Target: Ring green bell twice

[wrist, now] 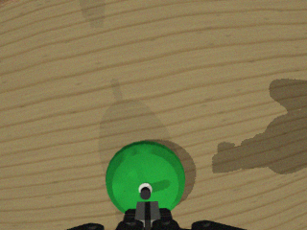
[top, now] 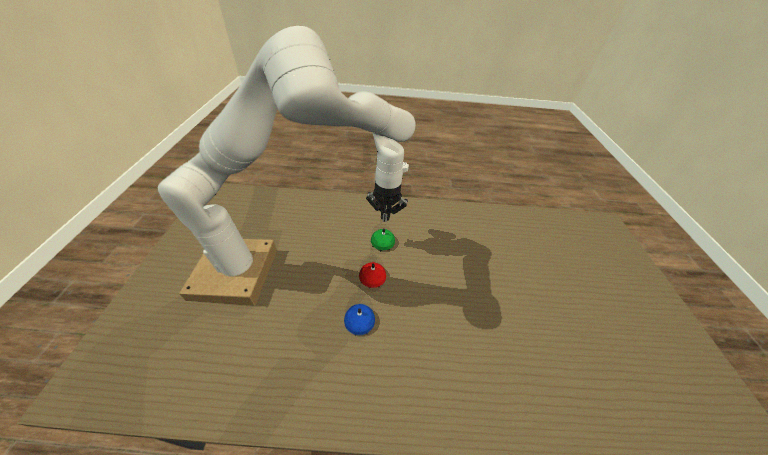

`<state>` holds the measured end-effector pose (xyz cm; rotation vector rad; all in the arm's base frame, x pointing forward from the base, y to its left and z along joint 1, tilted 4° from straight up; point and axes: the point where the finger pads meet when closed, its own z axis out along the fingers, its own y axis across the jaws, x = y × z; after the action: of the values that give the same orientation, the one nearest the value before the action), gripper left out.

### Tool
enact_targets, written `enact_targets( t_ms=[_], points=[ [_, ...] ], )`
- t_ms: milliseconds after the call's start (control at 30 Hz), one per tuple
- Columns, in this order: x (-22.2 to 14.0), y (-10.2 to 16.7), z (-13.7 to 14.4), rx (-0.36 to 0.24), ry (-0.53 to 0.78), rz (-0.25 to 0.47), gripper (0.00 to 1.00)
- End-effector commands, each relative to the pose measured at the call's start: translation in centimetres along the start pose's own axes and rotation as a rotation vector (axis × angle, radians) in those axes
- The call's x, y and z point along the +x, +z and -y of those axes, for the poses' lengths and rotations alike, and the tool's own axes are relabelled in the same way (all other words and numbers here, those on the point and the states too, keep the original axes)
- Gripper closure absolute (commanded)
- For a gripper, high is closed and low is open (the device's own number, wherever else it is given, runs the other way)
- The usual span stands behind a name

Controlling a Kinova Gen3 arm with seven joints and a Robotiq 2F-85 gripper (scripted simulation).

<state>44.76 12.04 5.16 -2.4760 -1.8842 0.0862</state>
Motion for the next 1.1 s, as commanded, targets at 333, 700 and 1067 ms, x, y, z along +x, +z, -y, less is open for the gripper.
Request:
enact_targets(
  t_ms=[333, 700, 1067],
  points=[
    [0.1, 2.1, 0.2, 0.005, -0.003, 0.000, 1.00],
    [0.2, 3.5, 0.1, 0.005, -0.003, 0.000, 1.00],
    [0.2, 3.8, 0.1, 0.005, -0.003, 0.000, 1.00]
  ],
)
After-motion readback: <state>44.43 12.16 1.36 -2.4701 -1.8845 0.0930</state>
